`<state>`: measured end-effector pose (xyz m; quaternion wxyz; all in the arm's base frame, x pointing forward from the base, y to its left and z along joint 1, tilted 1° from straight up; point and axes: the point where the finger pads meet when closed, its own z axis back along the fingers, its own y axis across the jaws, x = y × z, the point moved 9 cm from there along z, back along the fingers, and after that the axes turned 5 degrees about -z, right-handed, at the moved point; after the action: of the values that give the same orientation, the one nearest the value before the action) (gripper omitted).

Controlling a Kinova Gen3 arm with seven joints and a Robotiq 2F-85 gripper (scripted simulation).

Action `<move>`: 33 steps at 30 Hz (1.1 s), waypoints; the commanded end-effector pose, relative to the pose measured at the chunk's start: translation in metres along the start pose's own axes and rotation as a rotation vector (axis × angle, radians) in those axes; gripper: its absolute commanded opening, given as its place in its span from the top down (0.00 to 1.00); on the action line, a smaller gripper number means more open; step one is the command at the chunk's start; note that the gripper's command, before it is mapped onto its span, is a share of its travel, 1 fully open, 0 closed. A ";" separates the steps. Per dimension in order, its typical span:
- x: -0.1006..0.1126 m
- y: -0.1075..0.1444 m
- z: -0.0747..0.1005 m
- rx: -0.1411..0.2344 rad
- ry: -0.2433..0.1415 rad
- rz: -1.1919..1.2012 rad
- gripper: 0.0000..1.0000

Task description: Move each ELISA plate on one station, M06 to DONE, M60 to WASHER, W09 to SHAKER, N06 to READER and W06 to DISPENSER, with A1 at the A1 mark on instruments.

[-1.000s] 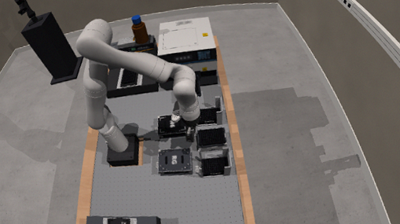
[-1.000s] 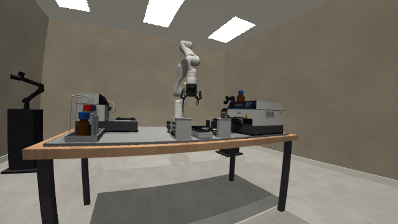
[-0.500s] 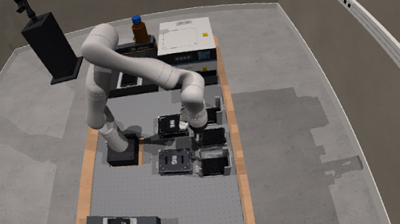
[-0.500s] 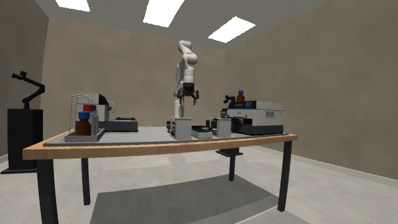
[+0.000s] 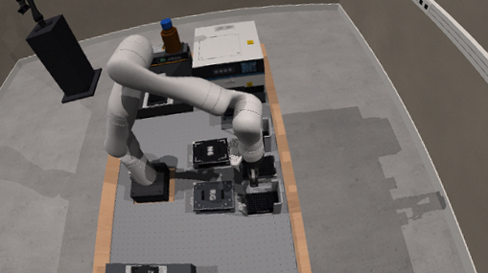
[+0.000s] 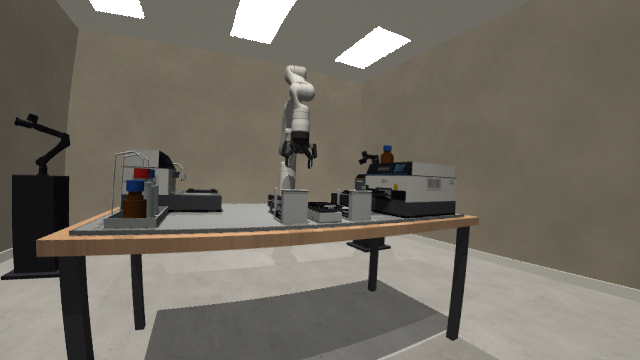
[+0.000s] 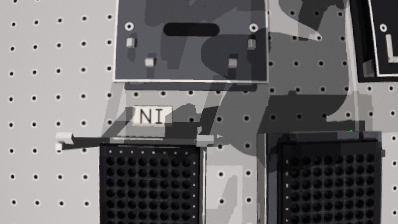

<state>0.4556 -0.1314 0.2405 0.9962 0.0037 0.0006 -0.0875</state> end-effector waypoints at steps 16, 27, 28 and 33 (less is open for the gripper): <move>0.054 -0.020 0.001 0.002 0.000 0.007 0.00; 0.084 -0.031 0.001 0.002 0.000 0.007 0.00; 0.084 -0.031 0.001 0.002 0.000 0.007 0.00; 0.084 -0.031 0.001 0.002 0.000 0.007 0.00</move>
<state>0.5319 -0.1764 0.2398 0.9964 0.0048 0.0012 -0.0843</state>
